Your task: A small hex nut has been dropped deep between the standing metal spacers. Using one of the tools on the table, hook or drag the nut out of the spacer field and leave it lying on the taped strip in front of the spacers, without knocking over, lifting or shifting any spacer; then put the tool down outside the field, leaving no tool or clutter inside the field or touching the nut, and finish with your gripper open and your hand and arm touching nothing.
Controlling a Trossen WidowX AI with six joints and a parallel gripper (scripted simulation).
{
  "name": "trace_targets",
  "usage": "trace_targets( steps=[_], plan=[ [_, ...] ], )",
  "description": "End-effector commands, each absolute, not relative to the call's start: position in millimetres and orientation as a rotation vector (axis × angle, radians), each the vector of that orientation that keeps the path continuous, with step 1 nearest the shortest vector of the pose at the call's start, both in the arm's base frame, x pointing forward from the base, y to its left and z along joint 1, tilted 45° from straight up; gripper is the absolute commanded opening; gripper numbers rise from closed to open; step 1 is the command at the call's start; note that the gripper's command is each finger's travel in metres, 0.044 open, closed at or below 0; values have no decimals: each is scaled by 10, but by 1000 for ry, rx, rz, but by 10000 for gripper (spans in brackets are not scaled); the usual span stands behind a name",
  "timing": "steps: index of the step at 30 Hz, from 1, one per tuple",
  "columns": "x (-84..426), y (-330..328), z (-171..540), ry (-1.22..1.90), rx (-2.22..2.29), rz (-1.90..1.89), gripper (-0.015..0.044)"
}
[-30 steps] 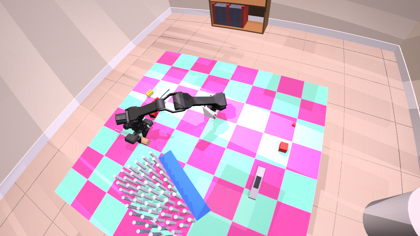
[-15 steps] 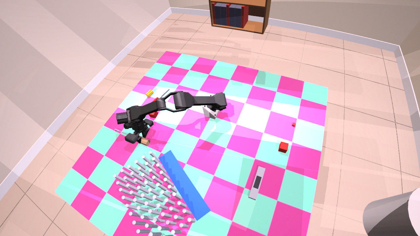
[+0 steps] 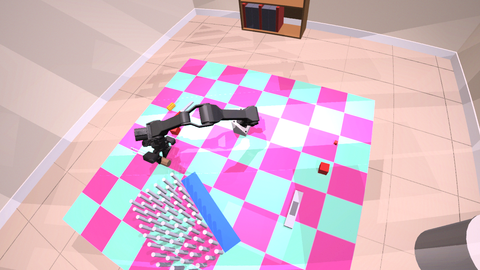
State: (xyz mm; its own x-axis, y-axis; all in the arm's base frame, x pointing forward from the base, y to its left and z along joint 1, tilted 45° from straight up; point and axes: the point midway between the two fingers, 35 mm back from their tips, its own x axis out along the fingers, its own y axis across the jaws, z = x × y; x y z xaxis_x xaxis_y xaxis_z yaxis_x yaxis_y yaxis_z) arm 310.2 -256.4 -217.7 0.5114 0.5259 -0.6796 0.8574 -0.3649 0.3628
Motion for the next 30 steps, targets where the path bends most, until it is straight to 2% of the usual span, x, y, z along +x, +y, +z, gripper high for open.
trace_targets(
  steps=[1,21,30],
  plan=[
    [3106,-2494,-2210,1132,2047,-600,0],
    [3104,-2494,-2212,1051,2061,-583,0],
    [3102,-2566,-2181,1042,2062,-581,236]
  ],
)
